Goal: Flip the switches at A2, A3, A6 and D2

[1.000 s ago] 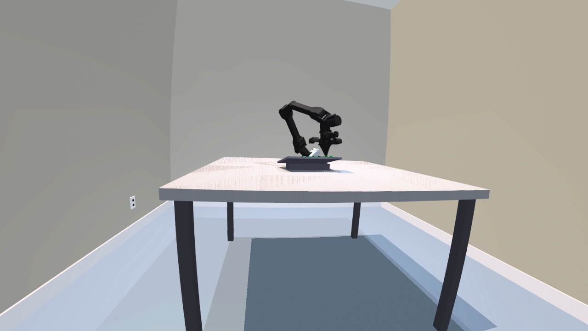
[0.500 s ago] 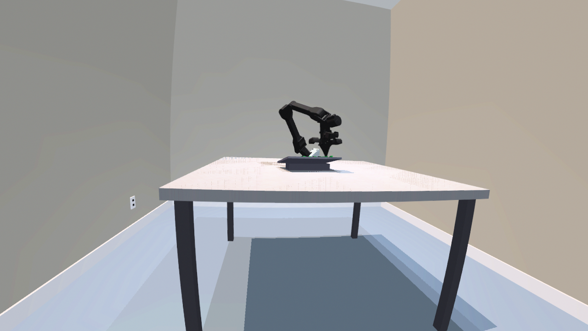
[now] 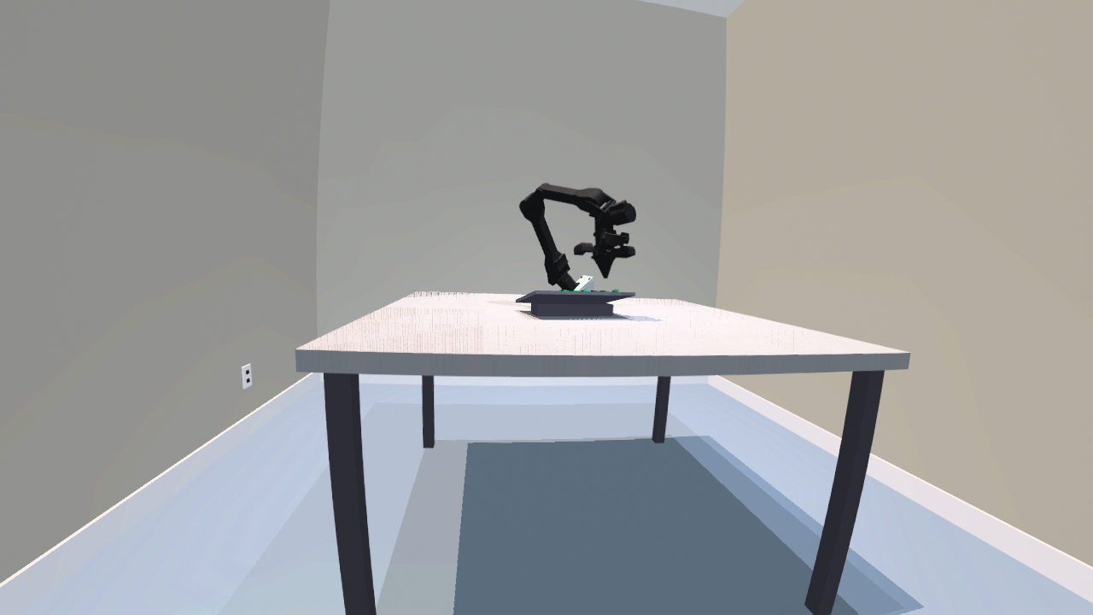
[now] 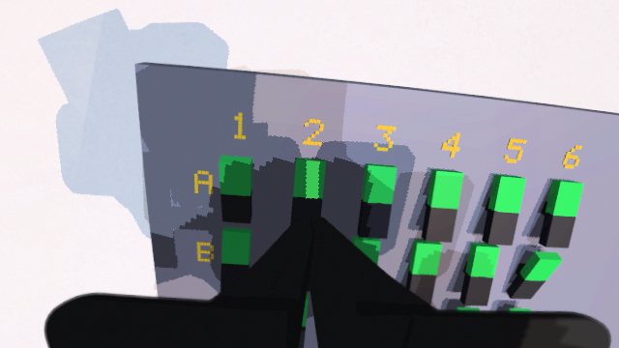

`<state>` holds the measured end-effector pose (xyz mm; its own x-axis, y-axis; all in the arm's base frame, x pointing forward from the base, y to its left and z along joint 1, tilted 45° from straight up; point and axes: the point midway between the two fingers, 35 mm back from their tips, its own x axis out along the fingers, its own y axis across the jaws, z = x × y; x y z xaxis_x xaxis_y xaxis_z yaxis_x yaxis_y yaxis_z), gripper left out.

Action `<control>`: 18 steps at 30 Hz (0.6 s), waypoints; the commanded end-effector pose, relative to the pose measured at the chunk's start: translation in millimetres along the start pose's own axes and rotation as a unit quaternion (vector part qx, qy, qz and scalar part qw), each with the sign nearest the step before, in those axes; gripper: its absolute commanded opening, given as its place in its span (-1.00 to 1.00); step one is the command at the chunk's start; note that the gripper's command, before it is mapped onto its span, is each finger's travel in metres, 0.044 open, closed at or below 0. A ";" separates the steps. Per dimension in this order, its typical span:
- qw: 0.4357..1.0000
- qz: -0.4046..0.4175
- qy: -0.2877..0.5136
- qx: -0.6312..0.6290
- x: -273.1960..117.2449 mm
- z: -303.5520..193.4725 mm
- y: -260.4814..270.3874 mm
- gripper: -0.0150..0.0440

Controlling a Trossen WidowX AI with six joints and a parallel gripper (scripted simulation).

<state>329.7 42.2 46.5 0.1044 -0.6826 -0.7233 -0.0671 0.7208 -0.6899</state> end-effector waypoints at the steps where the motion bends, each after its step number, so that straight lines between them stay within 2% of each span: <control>1: 1.000 0.003 -0.009 0.004 -24.6 -0.4 -1.2 -0.49; 4: 1.000 0.003 -0.009 0.004 -24.6 -1.3 -3.1 -0.49; 8: 1.000 0.003 -0.009 0.004 -23.9 -18.0 -31.9 -0.49; 13: 1.000 0.003 -0.010 0.004 -21.9 -19.1 -33.6 -0.49; 18: 1.000 0.002 -0.022 0.004 11.1 -19.4 -33.8 -0.49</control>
<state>315.4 22.3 72.6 0.1466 -0.6682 -0.7294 -0.0549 0.7307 -0.6805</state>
